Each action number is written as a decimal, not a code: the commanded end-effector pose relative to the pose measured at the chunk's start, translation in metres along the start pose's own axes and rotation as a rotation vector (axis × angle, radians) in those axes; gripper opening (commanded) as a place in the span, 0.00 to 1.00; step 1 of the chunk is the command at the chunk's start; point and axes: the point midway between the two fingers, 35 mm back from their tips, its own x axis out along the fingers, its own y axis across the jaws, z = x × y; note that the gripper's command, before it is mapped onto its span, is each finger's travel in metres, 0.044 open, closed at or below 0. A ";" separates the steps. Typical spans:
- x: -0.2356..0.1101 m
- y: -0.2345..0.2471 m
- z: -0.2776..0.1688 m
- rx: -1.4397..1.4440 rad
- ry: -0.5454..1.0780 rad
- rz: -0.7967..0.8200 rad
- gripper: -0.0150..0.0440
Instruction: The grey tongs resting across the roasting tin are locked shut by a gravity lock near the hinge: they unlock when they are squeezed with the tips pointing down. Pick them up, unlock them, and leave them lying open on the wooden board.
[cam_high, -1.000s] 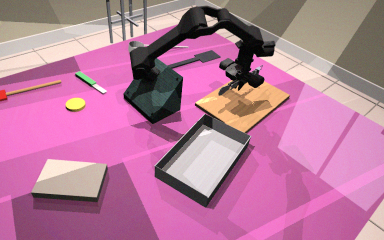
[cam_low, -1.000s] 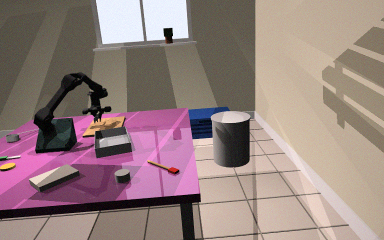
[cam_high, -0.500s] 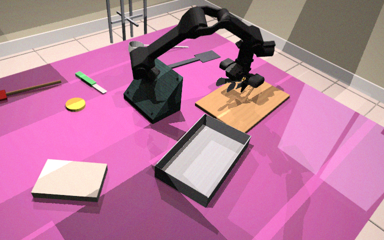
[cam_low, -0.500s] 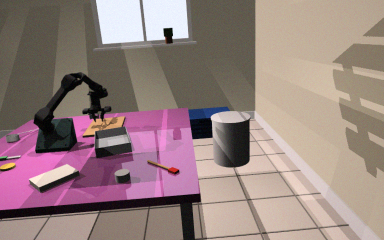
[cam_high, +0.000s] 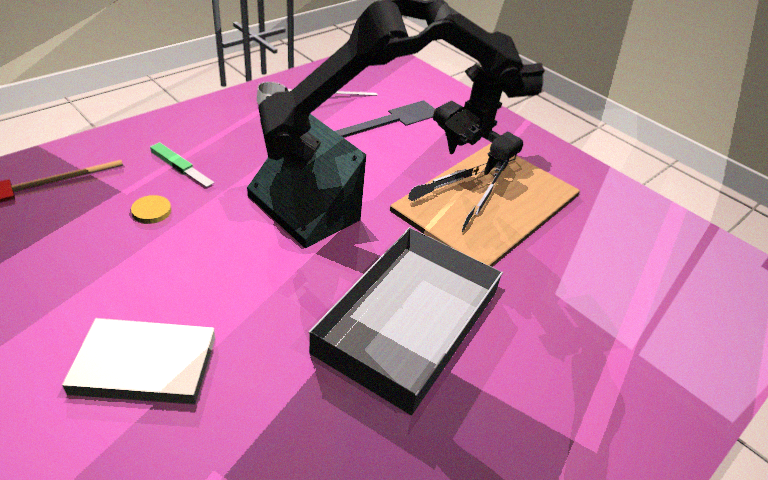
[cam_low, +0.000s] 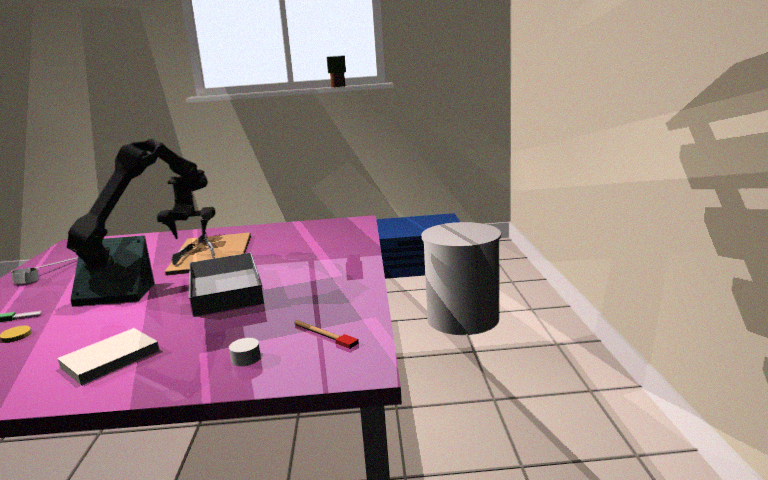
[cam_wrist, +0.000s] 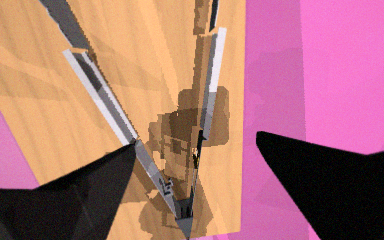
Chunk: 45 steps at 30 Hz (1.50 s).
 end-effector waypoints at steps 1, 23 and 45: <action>-0.036 -0.042 -0.006 -0.018 0.010 0.012 1.00; -0.141 -0.134 0.005 -0.032 0.005 0.021 1.00; -0.141 -0.134 0.005 -0.032 0.005 0.021 1.00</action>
